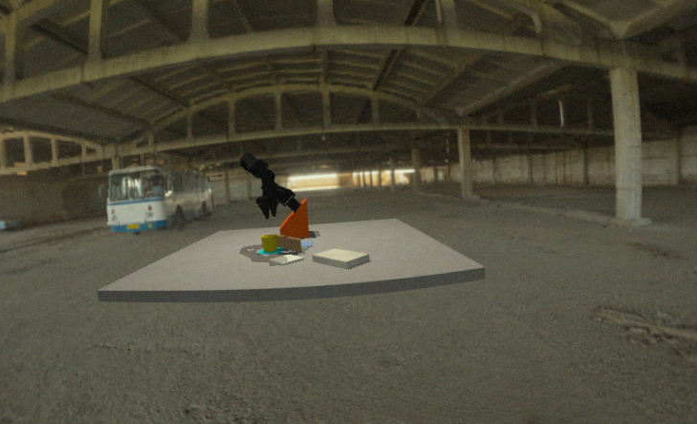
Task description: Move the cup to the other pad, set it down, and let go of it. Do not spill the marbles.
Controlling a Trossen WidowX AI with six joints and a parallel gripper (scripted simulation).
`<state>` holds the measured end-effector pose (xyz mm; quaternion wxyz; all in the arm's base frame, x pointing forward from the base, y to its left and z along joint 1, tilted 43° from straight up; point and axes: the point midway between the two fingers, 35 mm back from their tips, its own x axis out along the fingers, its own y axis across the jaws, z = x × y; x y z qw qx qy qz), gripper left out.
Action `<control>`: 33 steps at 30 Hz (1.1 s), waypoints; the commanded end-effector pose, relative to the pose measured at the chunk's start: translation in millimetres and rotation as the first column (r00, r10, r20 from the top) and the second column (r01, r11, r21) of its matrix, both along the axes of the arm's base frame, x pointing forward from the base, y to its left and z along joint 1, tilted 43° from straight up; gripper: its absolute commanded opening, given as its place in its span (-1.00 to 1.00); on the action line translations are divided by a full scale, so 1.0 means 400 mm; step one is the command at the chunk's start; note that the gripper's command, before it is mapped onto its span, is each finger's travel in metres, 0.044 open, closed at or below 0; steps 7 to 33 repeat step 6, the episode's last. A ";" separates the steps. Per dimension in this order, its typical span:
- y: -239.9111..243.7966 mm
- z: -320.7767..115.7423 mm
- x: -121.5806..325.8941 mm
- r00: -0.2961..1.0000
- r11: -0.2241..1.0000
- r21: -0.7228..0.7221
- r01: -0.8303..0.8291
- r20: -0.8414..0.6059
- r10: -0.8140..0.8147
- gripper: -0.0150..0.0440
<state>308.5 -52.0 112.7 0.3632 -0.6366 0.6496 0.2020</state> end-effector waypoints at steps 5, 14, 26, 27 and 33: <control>-0.003 -0.002 -0.001 1.000 1.000 0.000 0.001 -0.002 -0.001 1.00; -0.003 -0.002 -0.001 1.000 1.000 0.000 0.001 -0.002 -0.001 1.00; -0.003 -0.002 -0.001 1.000 1.000 0.000 0.001 -0.002 -0.001 1.00; -0.003 -0.002 -0.001 1.000 1.000 0.000 0.001 -0.002 -0.001 1.00; -0.003 -0.002 -0.001 1.000 1.000 0.000 0.001 -0.002 -0.001 1.00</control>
